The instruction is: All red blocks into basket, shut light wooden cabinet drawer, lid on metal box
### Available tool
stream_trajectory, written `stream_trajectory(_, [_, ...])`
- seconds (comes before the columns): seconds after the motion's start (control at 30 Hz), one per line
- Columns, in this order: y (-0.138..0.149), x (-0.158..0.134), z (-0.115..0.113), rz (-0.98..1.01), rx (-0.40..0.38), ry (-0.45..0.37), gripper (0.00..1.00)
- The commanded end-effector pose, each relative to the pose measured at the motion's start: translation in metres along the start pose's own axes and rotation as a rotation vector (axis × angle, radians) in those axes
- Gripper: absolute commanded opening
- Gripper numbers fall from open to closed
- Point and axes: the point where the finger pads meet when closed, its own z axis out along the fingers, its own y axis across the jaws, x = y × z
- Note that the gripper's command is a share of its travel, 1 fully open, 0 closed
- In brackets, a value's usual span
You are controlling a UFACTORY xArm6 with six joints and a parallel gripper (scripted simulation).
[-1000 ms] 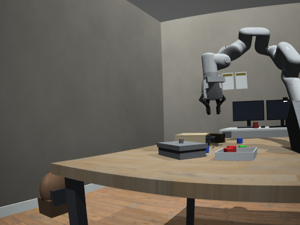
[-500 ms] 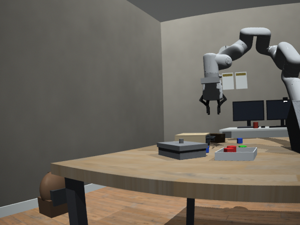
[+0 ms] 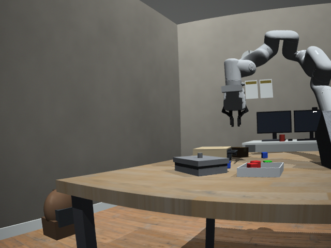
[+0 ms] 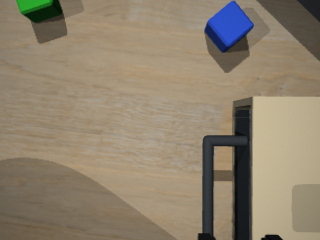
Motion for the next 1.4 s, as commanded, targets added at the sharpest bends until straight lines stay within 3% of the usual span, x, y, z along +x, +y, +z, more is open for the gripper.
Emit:
stream_trajectory(0.0, [0.001, 0.000, -0.001, 0.001, -0.003, 0.001, 0.24])
stream_trajectory(0.97, [0.001, 0.000, 0.001, 0.001, -0.004, 0.001, 0.24])
stream_trajectory(1.37, [0.001, 0.000, 0.024, 0.001, -0.004, 0.001, 0.24])
